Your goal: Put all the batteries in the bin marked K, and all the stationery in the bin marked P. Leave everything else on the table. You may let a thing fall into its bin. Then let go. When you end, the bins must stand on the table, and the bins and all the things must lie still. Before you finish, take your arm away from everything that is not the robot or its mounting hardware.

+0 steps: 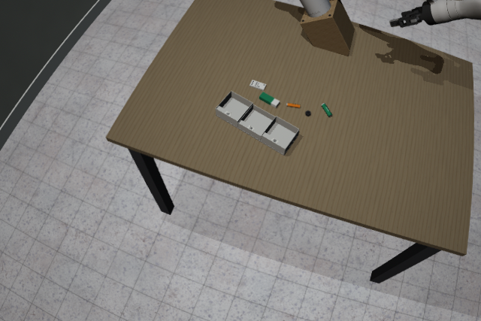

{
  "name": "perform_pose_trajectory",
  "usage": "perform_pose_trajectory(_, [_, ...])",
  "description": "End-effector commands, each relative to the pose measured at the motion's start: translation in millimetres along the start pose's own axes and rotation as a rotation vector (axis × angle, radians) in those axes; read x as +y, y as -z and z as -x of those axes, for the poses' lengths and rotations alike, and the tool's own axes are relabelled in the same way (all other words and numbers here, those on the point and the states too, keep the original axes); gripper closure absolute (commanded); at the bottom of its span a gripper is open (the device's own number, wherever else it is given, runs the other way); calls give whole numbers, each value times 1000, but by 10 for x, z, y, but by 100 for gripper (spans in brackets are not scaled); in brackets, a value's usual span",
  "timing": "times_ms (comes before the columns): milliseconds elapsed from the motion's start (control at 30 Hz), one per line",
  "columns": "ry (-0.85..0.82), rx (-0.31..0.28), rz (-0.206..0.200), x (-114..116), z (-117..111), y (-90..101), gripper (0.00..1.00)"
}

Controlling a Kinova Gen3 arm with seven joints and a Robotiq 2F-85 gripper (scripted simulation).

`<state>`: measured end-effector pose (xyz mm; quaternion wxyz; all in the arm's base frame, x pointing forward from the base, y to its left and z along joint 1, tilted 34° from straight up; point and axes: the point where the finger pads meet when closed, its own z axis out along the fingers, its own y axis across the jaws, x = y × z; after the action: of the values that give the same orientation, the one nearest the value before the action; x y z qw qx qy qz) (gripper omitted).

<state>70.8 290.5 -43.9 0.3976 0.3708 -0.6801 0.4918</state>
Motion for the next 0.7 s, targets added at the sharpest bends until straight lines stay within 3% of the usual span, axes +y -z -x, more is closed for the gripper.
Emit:
perform_pose_trajectory(0, [0, -2, 1, -1, -5, 8, 0])
perform_pose_trajectory(533, [0, -2, 1, -1, -5, 8, 0])
perform_pose_trajectory(567, [0, -2, 1, 13, 54, -49, 91])
perform_pose_trajectory(667, [0, -2, 1, 50, 221, -216, 91])
